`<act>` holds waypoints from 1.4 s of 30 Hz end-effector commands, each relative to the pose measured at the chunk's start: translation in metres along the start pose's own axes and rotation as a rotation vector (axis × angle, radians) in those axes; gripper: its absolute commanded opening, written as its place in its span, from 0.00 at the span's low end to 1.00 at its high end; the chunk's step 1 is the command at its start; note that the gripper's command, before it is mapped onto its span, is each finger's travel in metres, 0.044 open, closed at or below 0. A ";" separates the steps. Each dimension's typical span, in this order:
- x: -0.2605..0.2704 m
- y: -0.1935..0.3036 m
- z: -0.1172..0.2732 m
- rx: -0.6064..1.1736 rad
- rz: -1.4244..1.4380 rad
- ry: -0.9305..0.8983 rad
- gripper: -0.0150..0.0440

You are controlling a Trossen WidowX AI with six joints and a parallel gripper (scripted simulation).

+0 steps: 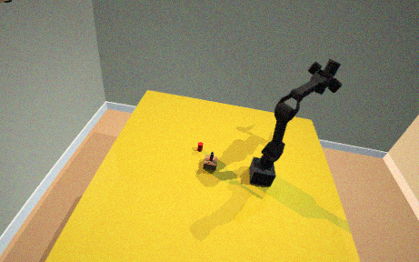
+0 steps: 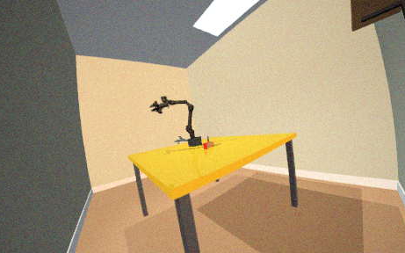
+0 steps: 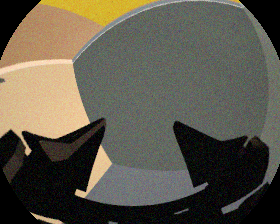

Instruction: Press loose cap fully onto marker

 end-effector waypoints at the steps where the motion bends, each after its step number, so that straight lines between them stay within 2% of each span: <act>1: -0.001 0.000 -0.001 -0.002 -0.006 0.003 0.89; 6: -0.029 -0.017 -0.020 -0.095 -0.218 0.088 0.68; 14: -0.123 -0.066 -0.054 -0.447 -0.754 0.204 0.68; 21: -0.216 -0.113 -0.054 -0.805 -1.120 0.127 0.68; 27: -0.288 -0.152 -0.029 -1.049 -1.306 -0.047 0.68; 33: -0.352 -0.197 0.011 -1.239 -1.453 -0.344 0.68; 42: -0.418 -0.261 0.090 -1.299 -1.559 -0.844 0.68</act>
Point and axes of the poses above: the point midway between the two fingers, 35 mm back from their tips, its own z axis back along the fingers, its own x axis across the jaws, y = z × x, the point moved 8 cm from there along z, back along the fingers, and after that the axes turned 14 degrees about z, right-handed, at the moved point
